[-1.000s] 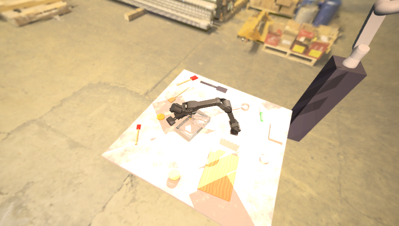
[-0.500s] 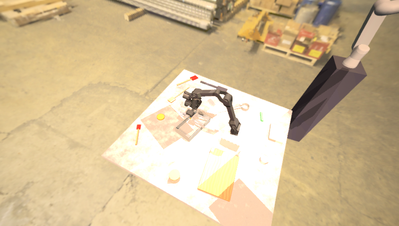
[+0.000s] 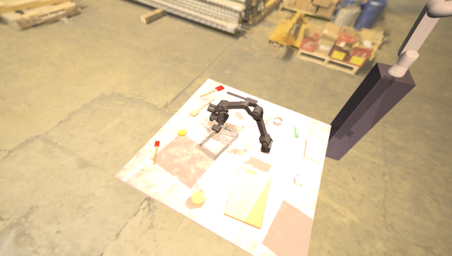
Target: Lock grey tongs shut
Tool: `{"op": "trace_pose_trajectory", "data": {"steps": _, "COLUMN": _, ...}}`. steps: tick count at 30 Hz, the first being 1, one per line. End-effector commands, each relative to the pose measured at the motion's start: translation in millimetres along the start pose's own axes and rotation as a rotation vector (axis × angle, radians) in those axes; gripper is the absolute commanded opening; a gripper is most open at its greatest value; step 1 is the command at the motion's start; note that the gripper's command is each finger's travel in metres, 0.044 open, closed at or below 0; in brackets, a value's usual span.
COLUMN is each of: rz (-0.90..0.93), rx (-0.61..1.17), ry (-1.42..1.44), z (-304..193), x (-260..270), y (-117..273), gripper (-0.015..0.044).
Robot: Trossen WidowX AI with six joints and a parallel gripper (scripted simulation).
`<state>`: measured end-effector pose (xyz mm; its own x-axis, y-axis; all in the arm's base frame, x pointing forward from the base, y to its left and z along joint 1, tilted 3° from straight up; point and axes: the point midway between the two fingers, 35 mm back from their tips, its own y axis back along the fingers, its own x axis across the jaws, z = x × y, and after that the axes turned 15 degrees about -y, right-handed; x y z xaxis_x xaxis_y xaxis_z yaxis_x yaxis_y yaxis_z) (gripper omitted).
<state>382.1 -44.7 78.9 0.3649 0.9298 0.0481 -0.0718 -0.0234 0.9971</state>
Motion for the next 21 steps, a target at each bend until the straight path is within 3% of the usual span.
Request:
{"op": "trace_pose_trajectory", "data": {"steps": 1, "rz": 0.003, "rx": 0.004, "ry": 0.004, "z": 0, "x": 1, "y": -6, "gripper": 0.044}}
{"op": "trace_pose_trajectory", "data": {"steps": 21, "rz": 0.003, "rx": 0.004, "ry": 0.004, "z": 3, "x": 1, "y": -39, "gripper": 0.044}}
